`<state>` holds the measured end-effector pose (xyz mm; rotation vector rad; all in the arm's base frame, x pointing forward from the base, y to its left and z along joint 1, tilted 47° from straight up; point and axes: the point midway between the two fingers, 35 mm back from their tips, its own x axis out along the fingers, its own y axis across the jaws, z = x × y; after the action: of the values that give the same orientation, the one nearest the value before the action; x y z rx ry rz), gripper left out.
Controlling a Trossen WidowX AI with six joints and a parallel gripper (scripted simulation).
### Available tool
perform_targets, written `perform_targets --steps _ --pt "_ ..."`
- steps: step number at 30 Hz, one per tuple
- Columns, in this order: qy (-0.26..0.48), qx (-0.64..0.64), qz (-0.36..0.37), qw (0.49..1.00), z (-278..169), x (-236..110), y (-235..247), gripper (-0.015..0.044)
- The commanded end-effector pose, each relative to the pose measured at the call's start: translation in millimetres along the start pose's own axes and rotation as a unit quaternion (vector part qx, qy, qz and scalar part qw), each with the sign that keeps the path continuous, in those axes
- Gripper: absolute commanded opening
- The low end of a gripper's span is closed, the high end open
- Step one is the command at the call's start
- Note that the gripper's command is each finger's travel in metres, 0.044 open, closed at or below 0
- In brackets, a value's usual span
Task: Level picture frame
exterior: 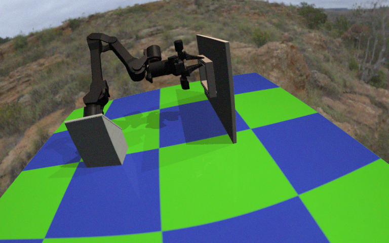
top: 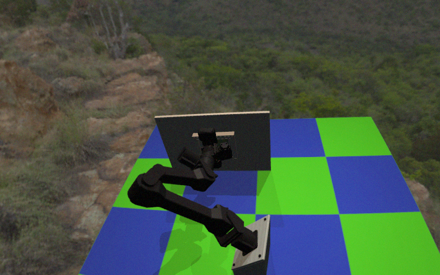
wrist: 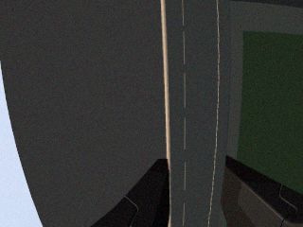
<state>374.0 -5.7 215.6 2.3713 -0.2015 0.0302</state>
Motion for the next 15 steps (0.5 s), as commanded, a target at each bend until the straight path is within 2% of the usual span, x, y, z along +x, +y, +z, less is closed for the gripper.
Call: perform_targets --steps 1,3,13,15 --pt "0.001 0.013 0.001 1.0 -0.1 0.0 -0.2 0.0" --pt "0.001 0.021 0.001 1.0 -0.1 0.0 -0.3 0.0" --pt "0.0 0.008 0.0 1.0 0.0 0.0 -0.1 0.026" --pt "0.0 0.008 0.0 1.0 0.0 0.0 -0.1 0.026"
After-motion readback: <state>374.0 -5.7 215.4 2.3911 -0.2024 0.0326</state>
